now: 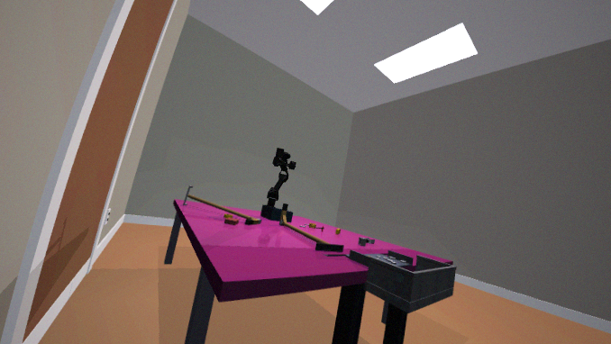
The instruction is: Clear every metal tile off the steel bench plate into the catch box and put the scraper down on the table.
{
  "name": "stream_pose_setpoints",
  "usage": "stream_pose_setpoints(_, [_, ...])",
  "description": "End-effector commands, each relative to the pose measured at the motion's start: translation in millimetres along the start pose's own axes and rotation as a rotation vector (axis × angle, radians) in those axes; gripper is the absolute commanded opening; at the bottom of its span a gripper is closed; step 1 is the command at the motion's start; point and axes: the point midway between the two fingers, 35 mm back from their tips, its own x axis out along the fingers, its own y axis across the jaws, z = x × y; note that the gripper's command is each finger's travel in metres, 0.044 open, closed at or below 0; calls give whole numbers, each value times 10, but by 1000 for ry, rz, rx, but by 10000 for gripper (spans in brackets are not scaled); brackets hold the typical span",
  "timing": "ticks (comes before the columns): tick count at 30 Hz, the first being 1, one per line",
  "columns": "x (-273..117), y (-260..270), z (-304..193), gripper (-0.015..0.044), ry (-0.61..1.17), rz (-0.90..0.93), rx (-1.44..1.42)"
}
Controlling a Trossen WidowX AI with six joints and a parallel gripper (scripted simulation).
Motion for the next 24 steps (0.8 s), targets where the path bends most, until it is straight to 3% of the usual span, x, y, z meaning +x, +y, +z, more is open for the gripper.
stream_pose_setpoints(1, [64,-62,30,440,24,-9,27])
stream_pose_setpoints(24, [530,-382,81,440,186,-38,160])
